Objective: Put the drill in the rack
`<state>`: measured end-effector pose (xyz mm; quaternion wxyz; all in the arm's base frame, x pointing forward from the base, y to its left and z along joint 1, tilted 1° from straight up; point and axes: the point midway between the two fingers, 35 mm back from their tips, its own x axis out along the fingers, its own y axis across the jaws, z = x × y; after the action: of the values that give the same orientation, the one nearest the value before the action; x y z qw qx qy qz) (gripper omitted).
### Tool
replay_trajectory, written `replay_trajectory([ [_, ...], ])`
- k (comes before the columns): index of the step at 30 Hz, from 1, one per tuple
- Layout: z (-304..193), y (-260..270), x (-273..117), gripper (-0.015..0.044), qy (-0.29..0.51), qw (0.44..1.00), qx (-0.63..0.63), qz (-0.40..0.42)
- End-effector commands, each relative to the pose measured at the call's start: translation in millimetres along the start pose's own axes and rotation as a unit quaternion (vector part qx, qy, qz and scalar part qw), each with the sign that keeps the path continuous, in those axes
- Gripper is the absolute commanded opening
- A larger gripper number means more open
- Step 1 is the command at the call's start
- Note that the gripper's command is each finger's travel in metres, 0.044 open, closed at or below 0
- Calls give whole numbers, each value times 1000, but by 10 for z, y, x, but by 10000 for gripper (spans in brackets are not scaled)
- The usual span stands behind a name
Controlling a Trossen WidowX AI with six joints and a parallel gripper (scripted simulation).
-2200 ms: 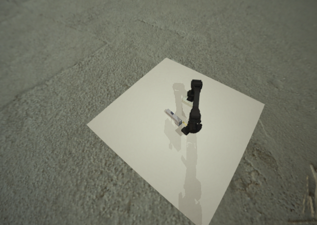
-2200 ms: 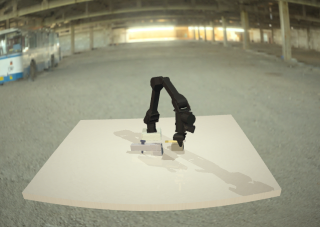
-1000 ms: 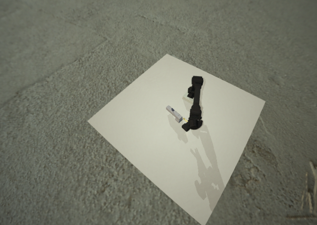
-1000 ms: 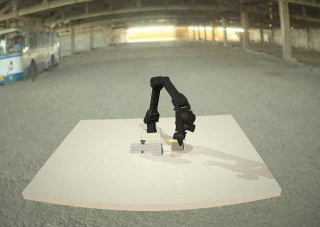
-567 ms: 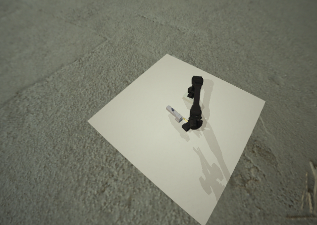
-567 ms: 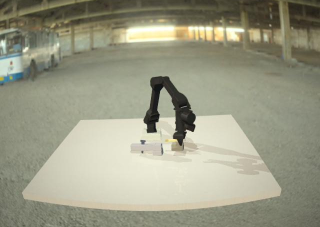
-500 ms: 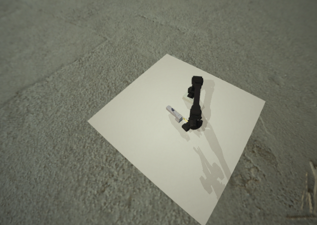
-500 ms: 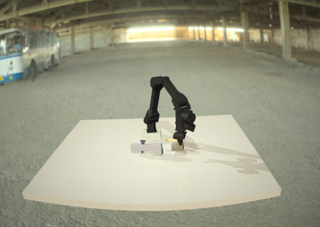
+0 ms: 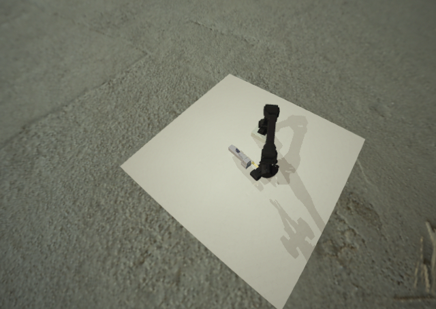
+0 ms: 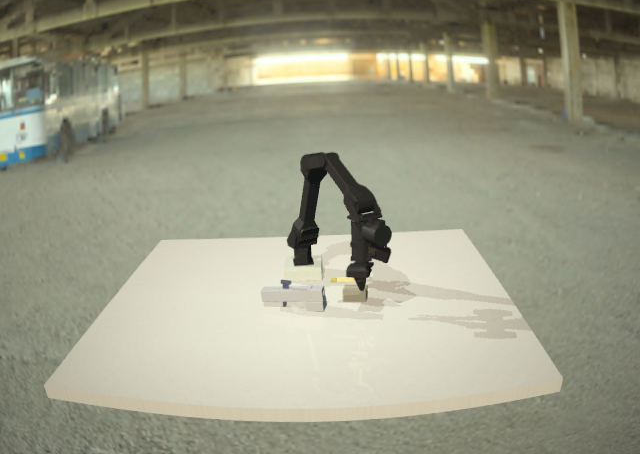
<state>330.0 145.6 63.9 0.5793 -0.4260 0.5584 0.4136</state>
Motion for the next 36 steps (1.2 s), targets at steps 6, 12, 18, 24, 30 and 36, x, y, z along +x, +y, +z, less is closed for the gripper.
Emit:
replay_trajectory([
  [6,14,-12,-38,0,-2,1000,0,-2],
  [12,17,-15,-48,0,-2,1000,0,-2],
  [18,21,-18,-59,0,-2,1000,0,-2],
  [24,37,80,-27,0,-2,1000,0,-1],
  [30,61,176,8,0,-3,1000,0,-1],
  [36,84,278,41,0,-3,1000,0,0],
])
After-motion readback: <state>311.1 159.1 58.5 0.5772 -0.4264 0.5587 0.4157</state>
